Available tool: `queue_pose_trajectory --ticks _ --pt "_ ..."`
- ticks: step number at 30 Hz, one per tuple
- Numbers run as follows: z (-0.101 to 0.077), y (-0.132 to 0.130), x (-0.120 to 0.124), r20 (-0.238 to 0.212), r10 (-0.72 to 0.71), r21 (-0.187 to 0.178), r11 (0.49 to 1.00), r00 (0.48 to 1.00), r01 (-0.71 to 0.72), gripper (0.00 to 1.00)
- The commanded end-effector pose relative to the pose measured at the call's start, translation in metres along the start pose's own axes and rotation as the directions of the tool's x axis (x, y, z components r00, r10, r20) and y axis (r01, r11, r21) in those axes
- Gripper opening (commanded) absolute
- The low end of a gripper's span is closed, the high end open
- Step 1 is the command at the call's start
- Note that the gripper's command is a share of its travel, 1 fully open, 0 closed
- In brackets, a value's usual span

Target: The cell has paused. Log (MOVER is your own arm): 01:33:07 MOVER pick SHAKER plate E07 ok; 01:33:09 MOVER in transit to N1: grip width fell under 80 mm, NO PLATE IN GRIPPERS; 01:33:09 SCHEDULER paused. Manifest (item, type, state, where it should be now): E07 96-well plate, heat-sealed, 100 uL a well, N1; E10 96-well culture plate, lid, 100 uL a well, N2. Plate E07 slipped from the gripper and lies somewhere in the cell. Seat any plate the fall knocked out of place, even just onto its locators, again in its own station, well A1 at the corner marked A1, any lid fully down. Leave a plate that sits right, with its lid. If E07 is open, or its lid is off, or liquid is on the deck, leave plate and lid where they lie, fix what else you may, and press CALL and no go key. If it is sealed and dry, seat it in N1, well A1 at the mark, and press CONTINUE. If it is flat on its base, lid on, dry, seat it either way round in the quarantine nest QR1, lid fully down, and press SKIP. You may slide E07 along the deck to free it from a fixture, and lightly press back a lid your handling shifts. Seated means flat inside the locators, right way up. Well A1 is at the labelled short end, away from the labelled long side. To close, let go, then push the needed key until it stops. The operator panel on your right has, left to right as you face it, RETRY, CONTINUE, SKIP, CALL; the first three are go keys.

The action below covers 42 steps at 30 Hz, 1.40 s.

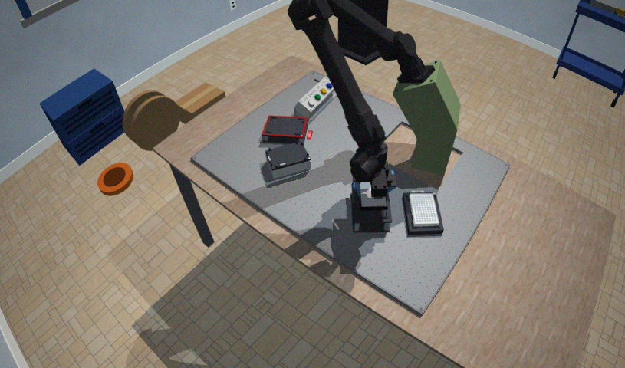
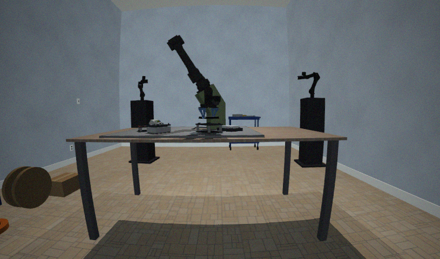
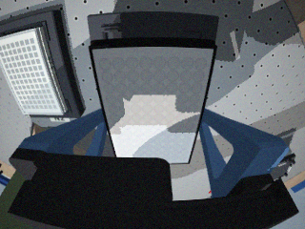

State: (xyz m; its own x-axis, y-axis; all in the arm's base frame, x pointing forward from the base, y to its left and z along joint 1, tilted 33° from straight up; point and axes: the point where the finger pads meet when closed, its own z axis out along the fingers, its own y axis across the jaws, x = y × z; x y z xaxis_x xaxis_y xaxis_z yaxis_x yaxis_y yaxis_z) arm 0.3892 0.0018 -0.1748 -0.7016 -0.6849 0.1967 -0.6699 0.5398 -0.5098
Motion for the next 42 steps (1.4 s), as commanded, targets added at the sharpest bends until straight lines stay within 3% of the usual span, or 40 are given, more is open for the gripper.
queue_pose_trajectory --ticks 1,15,22,42 --pt "-0.004 -0.002 -0.007 0.014 0.009 0.009 1.0 1.0 -0.009 0.0" --pt "-0.004 -0.002 -0.007 0.014 0.009 0.009 1.0 1.0 -0.009 0.0" --pt "0.01 -0.002 -0.003 0.003 0.019 0.004 1.0 1.0 -0.019 0.0" --pt "0.028 -0.002 -0.003 0.005 0.01 0.003 1.0 1.0 -0.01 0.0"
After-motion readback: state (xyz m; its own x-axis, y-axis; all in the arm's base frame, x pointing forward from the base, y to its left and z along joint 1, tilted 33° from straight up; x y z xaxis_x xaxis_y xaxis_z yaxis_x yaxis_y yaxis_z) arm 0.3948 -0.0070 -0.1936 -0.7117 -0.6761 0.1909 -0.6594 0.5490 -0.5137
